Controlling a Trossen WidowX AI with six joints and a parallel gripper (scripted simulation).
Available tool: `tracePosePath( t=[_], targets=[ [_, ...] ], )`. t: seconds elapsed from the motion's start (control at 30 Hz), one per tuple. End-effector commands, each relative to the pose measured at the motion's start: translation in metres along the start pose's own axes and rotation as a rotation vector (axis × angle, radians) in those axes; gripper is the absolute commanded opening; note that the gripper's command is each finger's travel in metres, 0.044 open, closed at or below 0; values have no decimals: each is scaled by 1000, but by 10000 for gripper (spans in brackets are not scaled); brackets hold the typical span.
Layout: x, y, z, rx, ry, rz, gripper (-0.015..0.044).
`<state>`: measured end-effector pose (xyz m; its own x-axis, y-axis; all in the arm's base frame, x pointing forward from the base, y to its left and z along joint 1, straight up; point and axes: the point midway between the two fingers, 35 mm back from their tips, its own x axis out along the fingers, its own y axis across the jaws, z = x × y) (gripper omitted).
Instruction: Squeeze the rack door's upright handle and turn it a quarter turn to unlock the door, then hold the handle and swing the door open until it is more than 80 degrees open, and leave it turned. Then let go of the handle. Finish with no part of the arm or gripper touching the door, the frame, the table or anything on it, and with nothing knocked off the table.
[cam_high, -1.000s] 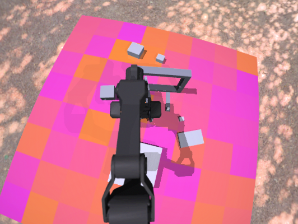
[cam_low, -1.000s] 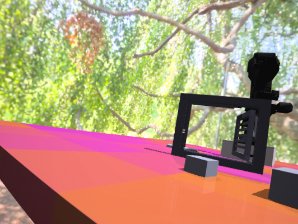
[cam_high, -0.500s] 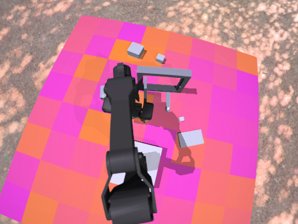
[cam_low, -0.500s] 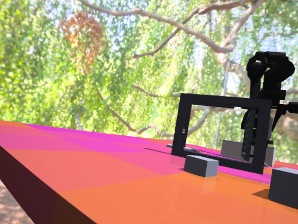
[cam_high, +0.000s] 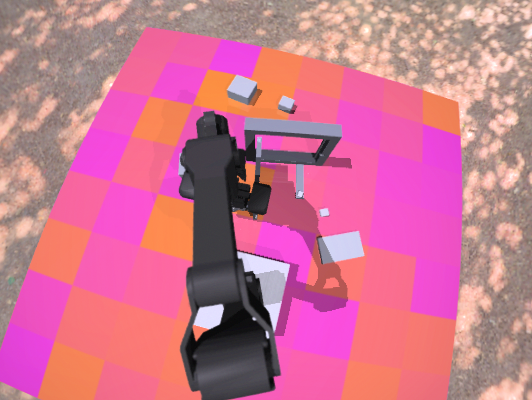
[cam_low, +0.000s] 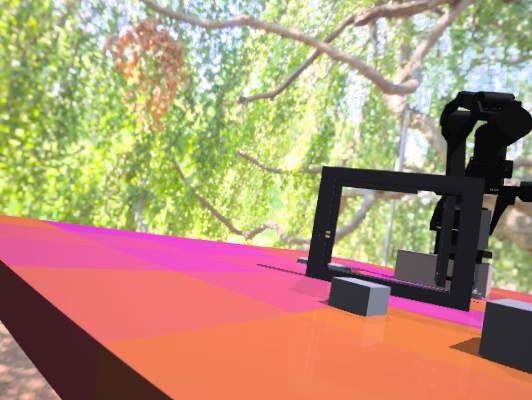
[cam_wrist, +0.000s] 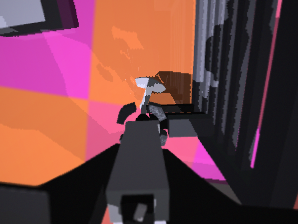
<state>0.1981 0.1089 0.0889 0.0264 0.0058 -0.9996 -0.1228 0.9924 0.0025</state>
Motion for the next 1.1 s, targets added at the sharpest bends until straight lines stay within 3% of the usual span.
tracePosePath(
  t=[0.0, 0.3, 1.07],
  targets=[
    [0, 0, 0, 13, 1, 0, 71],
    [0, 0, 0, 13, 1, 0, 290],
    [-29, 1, 2, 13, 0, 0, 290]
  ],
)
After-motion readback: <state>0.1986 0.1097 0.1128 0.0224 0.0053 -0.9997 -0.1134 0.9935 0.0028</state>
